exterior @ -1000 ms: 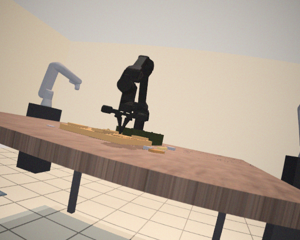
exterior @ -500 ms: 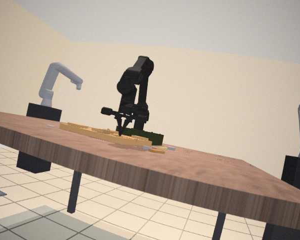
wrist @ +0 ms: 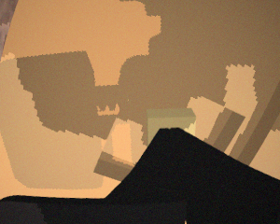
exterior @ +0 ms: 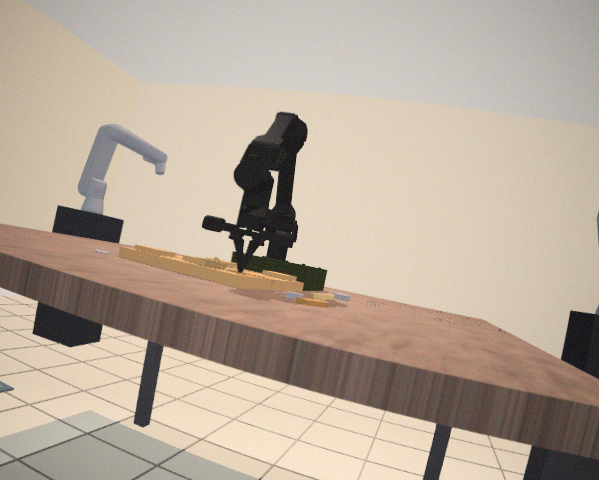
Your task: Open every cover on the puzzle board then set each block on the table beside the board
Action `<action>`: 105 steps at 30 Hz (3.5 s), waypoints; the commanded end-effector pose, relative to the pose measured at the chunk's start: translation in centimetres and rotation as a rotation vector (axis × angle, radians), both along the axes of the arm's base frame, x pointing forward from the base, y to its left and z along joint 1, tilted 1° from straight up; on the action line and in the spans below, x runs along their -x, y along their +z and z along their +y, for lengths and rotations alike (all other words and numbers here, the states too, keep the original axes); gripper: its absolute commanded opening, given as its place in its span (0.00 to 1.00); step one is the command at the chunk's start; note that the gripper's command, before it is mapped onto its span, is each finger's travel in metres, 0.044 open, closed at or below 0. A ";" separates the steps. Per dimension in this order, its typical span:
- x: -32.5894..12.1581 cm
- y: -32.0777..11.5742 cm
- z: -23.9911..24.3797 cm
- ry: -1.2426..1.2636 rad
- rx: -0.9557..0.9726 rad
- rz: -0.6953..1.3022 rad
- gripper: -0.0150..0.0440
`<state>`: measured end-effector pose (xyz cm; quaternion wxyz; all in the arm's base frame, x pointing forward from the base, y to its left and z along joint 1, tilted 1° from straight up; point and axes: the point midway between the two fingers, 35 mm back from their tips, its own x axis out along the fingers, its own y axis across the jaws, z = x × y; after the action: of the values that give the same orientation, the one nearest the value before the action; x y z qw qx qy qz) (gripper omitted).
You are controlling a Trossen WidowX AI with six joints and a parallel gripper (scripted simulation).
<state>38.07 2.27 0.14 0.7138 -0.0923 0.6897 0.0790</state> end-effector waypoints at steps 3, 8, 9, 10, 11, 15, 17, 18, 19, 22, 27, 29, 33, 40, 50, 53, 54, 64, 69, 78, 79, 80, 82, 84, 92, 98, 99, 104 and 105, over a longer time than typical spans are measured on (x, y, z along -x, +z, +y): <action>0.2 -0.2 0.1 -0.008 -0.005 0.007 0.25; 0.2 -0.2 0.1 -0.008 -0.005 0.007 0.25; 0.2 -0.2 0.1 -0.008 -0.005 0.007 0.25; 0.2 -0.2 0.1 -0.008 -0.005 0.007 0.25; 0.2 -0.2 0.1 -0.008 -0.005 0.007 0.25; 0.2 -0.2 0.1 -0.008 -0.005 0.007 0.25; 0.2 -0.2 0.1 -0.008 -0.005 0.007 0.25; 0.2 -0.2 0.1 -0.008 -0.005 0.007 0.25; 0.2 -0.2 0.1 -0.008 -0.005 0.007 0.25; 0.2 -0.2 0.1 -0.008 -0.005 0.007 0.25; 0.2 -0.2 0.1 -0.008 -0.005 0.007 0.25; 0.2 -0.2 0.1 -0.008 -0.005 0.007 0.25; 0.0 0.0 0.0 -0.002 0.000 0.001 0.25; 0.1 0.7 -0.1 -0.008 -0.003 0.004 0.25; 0.2 3.1 -0.1 -0.011 -0.002 0.013 0.48; 0.2 5.2 -0.1 -0.014 -0.004 0.009 0.50; 0.3 5.8 -0.1 -0.015 -0.004 0.008 0.50; 0.3 5.3 0.0 -0.015 -0.005 0.007 0.50; 0.2 3.8 0.0 -0.015 -0.005 0.007 0.50; 0.2 2.5 0.0 -0.015 -0.005 0.007 0.50; 0.2 2.5 0.0 -0.015 -0.005 0.007 0.50; 0.2 2.5 0.0 -0.015 -0.005 0.007 0.50; 0.2 2.5 0.0 -0.015 -0.005 0.007 0.50; 0.2 2.5 0.0 -0.015 -0.005 0.007 0.50; 0.2 2.5 0.0 -0.015 -0.005 0.007 0.50; 0.2 2.5 0.0 -0.015 -0.005 0.007 0.50; 0.2 2.5 0.0 -0.015 -0.005 0.007 0.50; 0.2 2.5 0.0 -0.015 -0.005 0.007 0.50; 0.2 2.5 0.0 -0.015 -0.005 0.007 0.50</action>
<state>37.91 2.23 2.96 0.7146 -0.0890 0.6897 0.0758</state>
